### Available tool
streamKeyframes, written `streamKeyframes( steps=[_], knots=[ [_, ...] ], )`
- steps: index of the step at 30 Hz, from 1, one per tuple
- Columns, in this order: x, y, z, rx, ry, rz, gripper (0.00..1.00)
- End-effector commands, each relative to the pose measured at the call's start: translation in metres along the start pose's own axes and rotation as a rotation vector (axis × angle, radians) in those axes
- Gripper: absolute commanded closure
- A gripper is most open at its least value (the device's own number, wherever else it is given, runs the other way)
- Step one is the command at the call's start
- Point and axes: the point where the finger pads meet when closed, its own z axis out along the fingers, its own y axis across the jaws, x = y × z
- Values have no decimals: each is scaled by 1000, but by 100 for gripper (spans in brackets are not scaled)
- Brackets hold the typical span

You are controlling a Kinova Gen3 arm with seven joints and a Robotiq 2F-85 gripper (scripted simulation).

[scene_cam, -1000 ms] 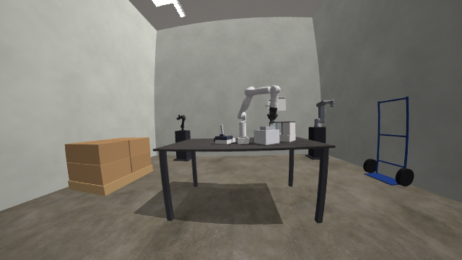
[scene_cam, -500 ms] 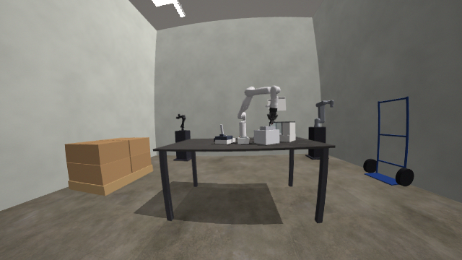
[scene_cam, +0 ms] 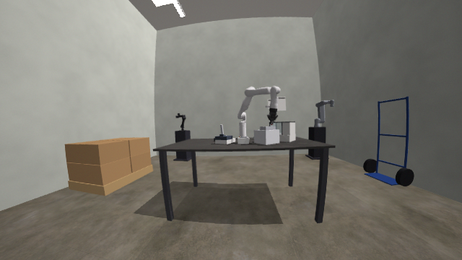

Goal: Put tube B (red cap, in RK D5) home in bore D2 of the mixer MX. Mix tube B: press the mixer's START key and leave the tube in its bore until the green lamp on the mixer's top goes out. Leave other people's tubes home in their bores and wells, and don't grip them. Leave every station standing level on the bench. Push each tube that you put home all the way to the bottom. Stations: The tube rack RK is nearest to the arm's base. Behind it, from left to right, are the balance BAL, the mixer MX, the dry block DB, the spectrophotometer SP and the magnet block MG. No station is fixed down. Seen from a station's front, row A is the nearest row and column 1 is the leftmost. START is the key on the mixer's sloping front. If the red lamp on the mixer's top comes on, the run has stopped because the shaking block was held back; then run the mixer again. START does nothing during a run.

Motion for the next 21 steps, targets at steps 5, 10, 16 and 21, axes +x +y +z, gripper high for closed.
streamKeyframes(
  steps=[5,10,16,21],
  knots=[
    [0,0,1,0,-2,0,90],
    [-1,0,2,0,-2,0,90],
    [-1,0,3,0,-2,0,90],
    [-1,0,4,0,-2,0,90]
  ],
)
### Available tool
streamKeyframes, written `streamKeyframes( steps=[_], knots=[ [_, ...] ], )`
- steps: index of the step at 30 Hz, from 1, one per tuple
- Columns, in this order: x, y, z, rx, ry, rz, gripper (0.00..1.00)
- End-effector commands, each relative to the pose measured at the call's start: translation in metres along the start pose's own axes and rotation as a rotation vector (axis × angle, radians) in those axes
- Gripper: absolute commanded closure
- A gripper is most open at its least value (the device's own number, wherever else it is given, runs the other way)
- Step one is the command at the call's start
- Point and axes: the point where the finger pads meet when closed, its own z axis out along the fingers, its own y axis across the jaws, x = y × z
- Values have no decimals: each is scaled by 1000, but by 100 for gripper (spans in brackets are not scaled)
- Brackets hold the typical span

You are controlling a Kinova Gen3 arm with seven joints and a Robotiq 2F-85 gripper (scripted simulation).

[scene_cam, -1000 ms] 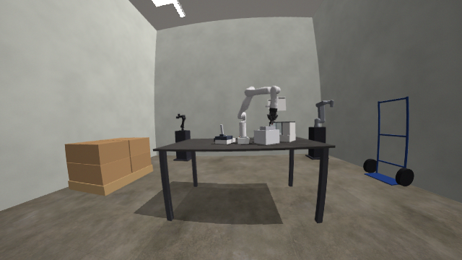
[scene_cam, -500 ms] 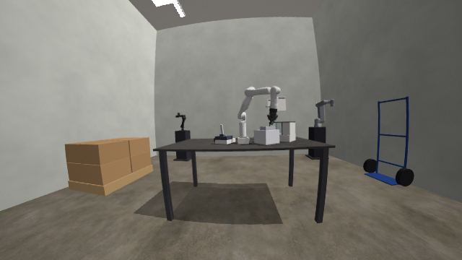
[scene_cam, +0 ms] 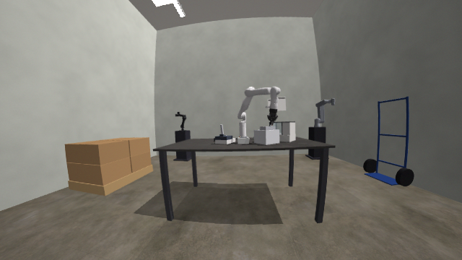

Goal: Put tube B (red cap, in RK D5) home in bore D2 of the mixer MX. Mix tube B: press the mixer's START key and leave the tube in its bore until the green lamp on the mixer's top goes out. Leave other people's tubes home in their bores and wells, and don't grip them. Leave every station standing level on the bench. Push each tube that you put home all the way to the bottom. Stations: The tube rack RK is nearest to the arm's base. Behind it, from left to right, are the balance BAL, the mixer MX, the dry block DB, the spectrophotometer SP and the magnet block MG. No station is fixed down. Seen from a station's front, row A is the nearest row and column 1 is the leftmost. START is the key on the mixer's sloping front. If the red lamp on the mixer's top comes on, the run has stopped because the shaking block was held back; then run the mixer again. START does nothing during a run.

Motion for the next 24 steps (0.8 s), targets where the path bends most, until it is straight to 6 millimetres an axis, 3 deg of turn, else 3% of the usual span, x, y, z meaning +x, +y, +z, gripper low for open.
streamKeyframes(
  steps=[1,24],
  knots=[
    [0,0,0,0,-2,0,90],
    [0,0,0,0,-2,0,90]
  ],
)
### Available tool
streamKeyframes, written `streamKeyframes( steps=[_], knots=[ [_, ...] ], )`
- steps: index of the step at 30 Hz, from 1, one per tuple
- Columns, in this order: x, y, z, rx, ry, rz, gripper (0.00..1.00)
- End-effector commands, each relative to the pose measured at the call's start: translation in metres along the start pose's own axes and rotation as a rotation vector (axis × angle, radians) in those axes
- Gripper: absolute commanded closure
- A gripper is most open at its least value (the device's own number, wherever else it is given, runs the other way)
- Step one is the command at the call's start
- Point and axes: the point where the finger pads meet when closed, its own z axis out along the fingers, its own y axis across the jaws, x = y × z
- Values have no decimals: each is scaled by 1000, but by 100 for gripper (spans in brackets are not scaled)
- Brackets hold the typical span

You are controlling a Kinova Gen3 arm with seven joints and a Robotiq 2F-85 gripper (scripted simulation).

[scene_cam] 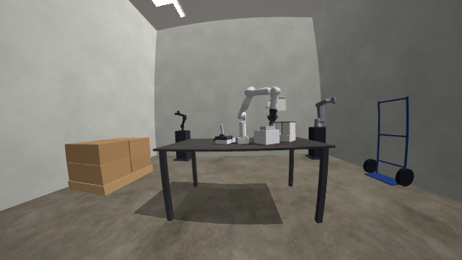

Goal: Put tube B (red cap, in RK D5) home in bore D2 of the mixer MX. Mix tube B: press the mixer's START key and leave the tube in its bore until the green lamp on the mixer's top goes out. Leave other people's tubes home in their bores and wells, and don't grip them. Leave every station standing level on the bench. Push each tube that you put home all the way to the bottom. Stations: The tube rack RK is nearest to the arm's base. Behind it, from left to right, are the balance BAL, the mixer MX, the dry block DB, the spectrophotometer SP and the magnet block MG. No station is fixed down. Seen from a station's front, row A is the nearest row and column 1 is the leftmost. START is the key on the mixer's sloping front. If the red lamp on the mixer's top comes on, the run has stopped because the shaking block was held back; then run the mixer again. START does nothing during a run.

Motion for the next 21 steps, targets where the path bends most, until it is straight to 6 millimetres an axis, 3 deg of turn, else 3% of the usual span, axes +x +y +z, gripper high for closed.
streamKeyframes(
  steps=[1,8,9,21],
  knots=[
    [0,0,-1,0,-2,0,90],
    [0,0,-1,0,-2,0,90],
    [0,0,-1,0,-2,0,58],
    [0,0,-1,0,-2,0,58]
  ],
)
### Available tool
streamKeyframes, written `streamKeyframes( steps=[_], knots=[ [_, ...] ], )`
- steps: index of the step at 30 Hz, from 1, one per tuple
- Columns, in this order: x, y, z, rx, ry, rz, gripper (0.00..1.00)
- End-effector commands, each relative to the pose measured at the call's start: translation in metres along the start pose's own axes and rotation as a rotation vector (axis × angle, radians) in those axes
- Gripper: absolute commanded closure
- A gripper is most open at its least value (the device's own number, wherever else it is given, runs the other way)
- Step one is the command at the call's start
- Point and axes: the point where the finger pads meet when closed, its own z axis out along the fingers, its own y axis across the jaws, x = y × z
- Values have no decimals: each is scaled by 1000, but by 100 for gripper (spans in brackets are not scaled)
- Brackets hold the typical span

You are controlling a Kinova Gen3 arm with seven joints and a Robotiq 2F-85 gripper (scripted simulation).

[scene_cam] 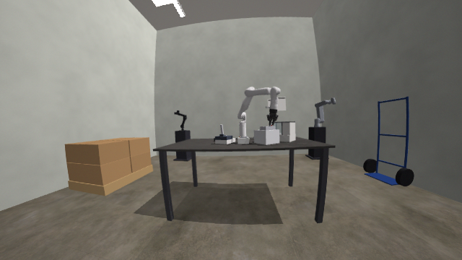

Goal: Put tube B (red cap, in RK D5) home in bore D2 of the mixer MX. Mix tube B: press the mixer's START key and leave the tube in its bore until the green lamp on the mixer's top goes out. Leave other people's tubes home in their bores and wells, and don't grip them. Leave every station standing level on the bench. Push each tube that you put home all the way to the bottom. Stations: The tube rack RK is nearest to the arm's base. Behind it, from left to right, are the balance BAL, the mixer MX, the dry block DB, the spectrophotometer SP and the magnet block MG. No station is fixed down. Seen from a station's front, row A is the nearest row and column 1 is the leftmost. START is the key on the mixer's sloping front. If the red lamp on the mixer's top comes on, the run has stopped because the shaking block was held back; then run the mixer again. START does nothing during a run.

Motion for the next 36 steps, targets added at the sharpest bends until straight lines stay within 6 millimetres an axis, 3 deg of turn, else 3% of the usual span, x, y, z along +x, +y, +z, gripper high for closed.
streamKeyframes(
  steps=[1,18,36],
  knots=[
    [0,0,-1,0,-2,0,58],
    [0,0,-1,0,-2,0,58],
    [3,0,-17,0,-2,0,58]
  ],
)
